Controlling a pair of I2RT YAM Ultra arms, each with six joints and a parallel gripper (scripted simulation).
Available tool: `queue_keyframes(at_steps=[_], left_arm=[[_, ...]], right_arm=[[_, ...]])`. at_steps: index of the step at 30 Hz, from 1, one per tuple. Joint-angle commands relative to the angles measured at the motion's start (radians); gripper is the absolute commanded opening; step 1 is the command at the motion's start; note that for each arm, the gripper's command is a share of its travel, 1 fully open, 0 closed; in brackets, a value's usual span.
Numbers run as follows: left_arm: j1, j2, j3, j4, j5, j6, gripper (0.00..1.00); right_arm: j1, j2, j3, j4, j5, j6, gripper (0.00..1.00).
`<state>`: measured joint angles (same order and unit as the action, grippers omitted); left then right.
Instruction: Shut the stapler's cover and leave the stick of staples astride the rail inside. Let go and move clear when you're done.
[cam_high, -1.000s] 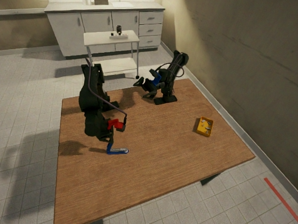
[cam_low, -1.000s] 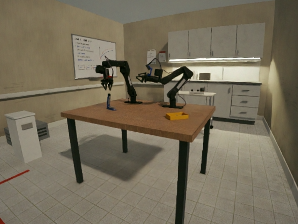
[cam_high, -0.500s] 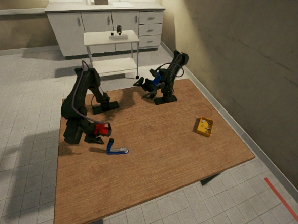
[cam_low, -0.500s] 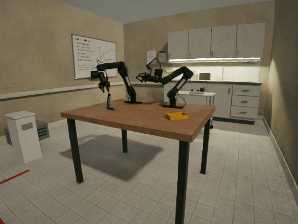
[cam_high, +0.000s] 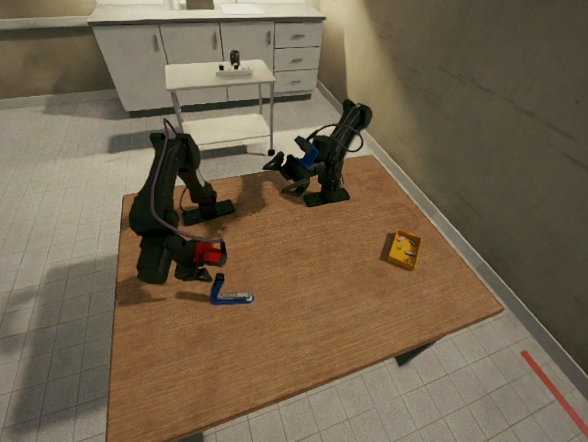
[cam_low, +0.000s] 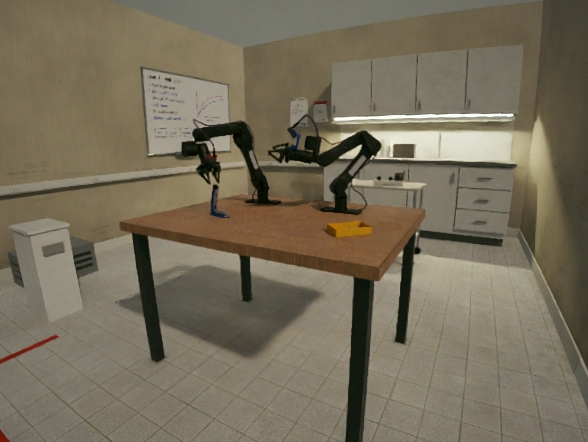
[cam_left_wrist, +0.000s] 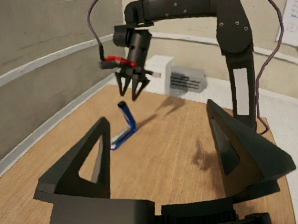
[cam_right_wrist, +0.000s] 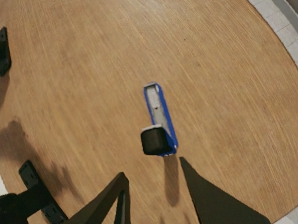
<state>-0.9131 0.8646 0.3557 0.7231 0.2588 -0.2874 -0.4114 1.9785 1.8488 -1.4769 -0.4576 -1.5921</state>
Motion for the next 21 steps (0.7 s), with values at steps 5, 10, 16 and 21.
queue_keyframes(at_steps=[5, 10, 16, 21], left_arm=[[0.009, 0.0, 0.006, 0.015, 0.005, -0.007, 1.0], [0.009, 0.0, 0.006, 0.015, 0.005, -0.007, 1.0], [0.009, 0.0, 0.006, 0.015, 0.005, -0.007, 1.0], [0.009, 0.0, 0.006, 0.015, 0.005, -0.007, 1.0]], right_arm=[[0.017, -0.041, -0.043, 0.056, -0.021, 0.024, 0.5], [0.026, -0.045, -0.075, 0.089, -0.021, 0.034, 0.5], [0.037, -0.048, -0.111, 0.127, -0.021, 0.046, 0.5], [0.042, -0.049, -0.129, 0.147, -0.021, 0.053, 0.5]])
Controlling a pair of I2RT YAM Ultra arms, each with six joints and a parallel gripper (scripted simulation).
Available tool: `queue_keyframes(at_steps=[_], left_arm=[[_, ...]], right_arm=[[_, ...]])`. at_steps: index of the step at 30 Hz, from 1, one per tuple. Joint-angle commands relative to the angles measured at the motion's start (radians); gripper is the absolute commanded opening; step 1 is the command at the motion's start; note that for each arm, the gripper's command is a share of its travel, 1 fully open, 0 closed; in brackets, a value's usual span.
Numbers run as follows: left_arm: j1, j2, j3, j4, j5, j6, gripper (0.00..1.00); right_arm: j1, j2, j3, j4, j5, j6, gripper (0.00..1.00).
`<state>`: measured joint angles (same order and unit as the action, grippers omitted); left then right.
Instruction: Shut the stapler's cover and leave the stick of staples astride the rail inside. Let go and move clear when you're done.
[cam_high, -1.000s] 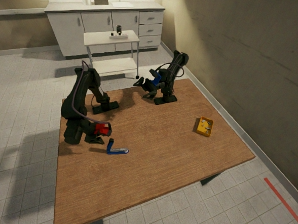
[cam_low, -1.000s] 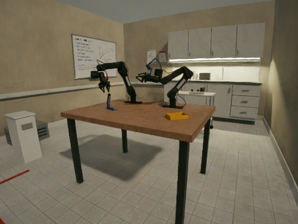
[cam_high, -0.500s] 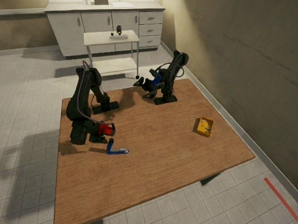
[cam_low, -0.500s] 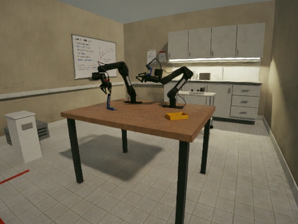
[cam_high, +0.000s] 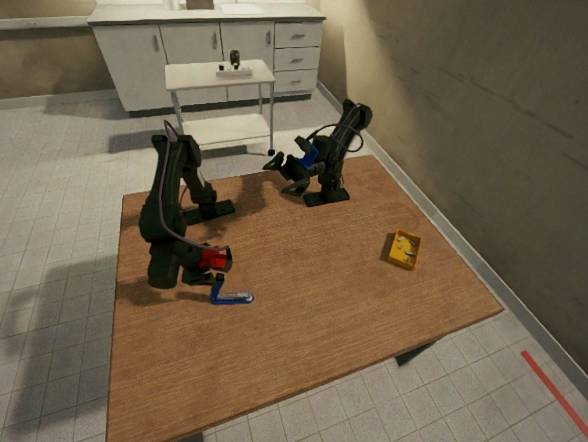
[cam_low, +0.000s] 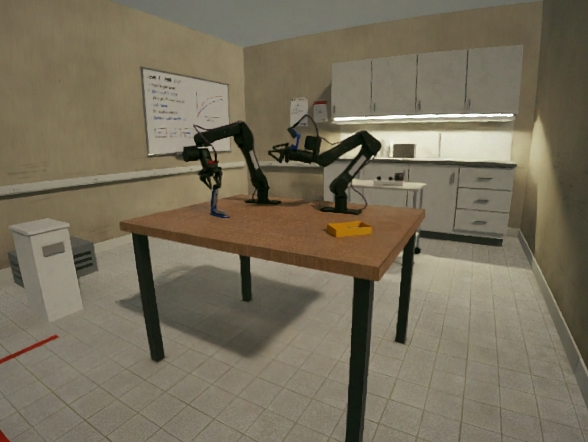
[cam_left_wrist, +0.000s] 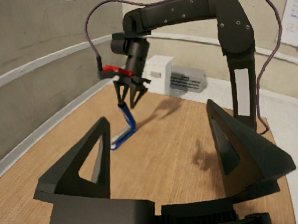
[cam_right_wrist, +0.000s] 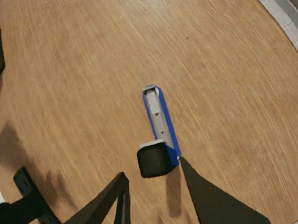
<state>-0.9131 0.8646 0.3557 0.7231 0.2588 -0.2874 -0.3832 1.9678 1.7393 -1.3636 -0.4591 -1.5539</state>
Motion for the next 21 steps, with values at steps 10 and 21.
queue_keyframes(at_steps=[10, 21], left_arm=[[0.009, 0.0, 0.006, 0.015, 0.005, -0.007, 1.0], [0.009, 0.0, 0.006, 0.015, 0.005, -0.007, 1.0]], right_arm=[[0.032, -0.04, -0.074, 0.096, -0.019, 0.035, 0.5], [0.043, -0.04, -0.104, 0.133, -0.018, 0.047, 0.5]])
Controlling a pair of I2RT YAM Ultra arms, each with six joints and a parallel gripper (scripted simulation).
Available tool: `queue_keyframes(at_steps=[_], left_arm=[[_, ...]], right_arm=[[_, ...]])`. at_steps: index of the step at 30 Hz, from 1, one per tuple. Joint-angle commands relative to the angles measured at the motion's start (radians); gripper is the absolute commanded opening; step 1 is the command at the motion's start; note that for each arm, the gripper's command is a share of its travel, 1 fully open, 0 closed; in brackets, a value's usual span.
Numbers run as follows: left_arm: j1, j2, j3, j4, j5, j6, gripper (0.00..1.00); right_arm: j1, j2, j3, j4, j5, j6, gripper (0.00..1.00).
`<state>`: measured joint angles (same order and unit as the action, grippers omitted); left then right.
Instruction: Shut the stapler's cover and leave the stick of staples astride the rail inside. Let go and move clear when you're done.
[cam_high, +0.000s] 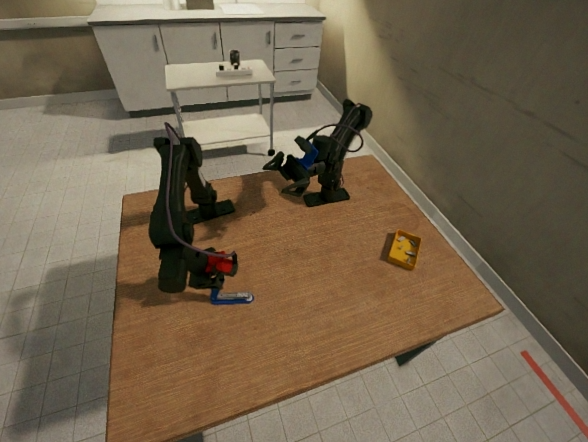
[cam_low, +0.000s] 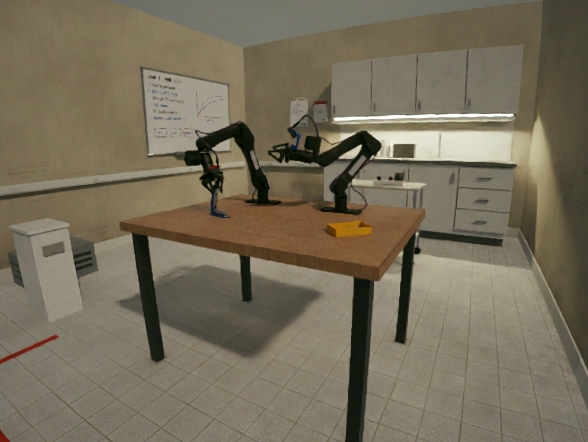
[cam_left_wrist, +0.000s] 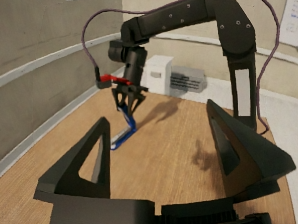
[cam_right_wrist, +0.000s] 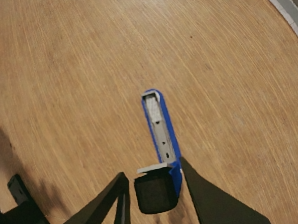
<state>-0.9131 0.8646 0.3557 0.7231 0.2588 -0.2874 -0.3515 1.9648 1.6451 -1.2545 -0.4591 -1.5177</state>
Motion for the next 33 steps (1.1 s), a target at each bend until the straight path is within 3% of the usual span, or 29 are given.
queue_keyframes(at_steps=[1, 5, 6, 10, 14, 28, 30, 33], left_arm=[[0.009, 0.0, 0.006, 0.015, 0.005, -0.007, 1.0], [0.009, 0.0, 0.006, 0.015, 0.005, -0.007, 1.0], [0.009, 0.0, 0.006, 0.015, 0.005, -0.007, 1.0], [0.009, 0.0, 0.006, 0.015, 0.005, -0.007, 1.0], [0.009, 0.0, 0.006, 0.015, 0.005, -0.007, 1.0], [0.009, 0.0, 0.006, 0.015, 0.005, -0.007, 1.0], [0.009, 0.0, 0.006, 0.015, 0.005, -0.007, 1.0], [0.009, 0.0, 0.006, 0.015, 0.005, -0.007, 1.0]], right_arm=[[0.011, -0.037, -0.01, 0.024, -0.018, 0.011, 0.5], [0.011, -0.037, -0.01, 0.025, -0.018, 0.011, 0.5], [0.011, -0.037, -0.01, 0.025, -0.018, 0.011, 0.42], [0.011, -0.037, -0.011, 0.023, -0.018, 0.01, 0.42], [0.011, -0.037, -0.011, 0.021, -0.018, 0.01, 0.33], [0.002, -0.028, 0.001, 0.011, -0.01, 0.002, 0.19], [0.01, -0.027, 0.003, -0.002, -0.003, 0.007, 0.0], [0.034, -0.029, 0.018, 0.014, 0.043, 0.037, 0.0]])
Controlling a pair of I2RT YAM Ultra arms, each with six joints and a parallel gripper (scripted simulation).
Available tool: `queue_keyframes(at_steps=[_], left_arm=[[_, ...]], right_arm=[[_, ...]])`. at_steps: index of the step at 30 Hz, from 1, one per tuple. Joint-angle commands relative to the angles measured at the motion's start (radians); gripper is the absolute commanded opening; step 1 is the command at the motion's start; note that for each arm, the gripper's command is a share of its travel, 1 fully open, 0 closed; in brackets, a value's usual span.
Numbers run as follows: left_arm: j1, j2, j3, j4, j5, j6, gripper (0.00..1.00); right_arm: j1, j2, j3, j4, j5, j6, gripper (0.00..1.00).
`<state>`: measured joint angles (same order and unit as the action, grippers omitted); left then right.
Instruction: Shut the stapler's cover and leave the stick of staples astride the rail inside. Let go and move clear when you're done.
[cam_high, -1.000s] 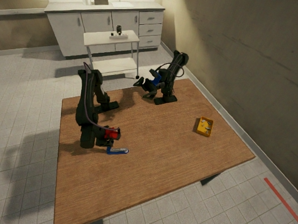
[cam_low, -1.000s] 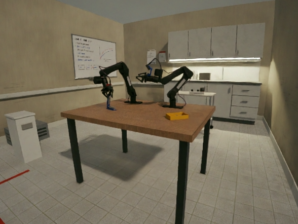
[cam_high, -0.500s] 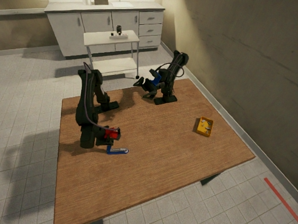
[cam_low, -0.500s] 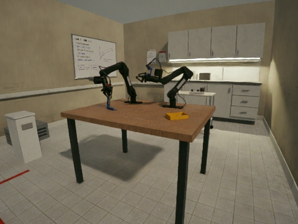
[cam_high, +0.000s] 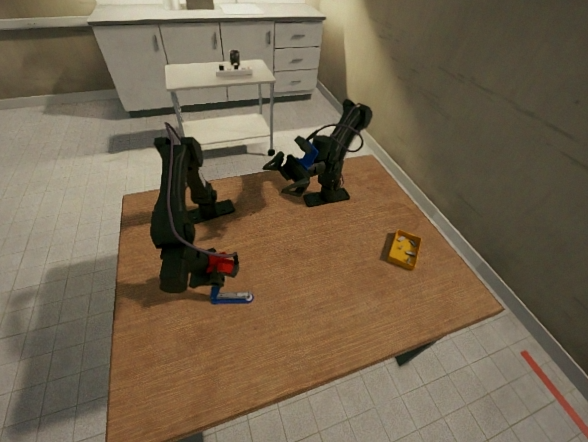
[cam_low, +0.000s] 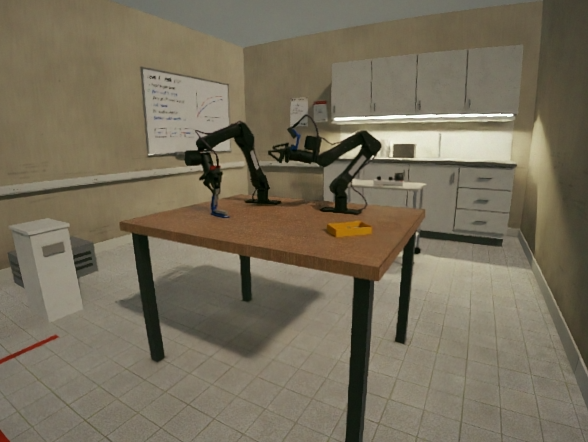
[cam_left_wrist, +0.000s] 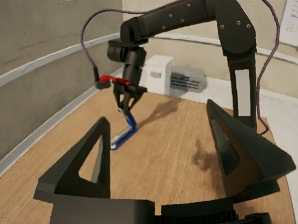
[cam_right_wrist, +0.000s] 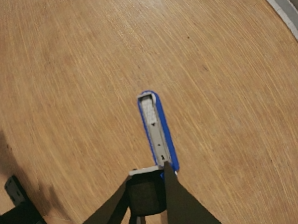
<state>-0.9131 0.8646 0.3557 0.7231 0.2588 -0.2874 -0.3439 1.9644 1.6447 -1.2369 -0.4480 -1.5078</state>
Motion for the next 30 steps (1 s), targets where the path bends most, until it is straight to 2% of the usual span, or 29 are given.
queue_keyframes(at_steps=[1, 30], left_arm=[[0.009, 0.0, 0.006, 0.015, 0.005, -0.007, 1.0], [0.009, 0.0, 0.006, 0.015, 0.005, -0.007, 1.0]], right_arm=[[0.035, -0.029, 0.02, -0.002, 0.045, 0.037, 0.0], [0.244, 0.048, 0.106, -0.047, 0.382, 0.244, 0.0]])
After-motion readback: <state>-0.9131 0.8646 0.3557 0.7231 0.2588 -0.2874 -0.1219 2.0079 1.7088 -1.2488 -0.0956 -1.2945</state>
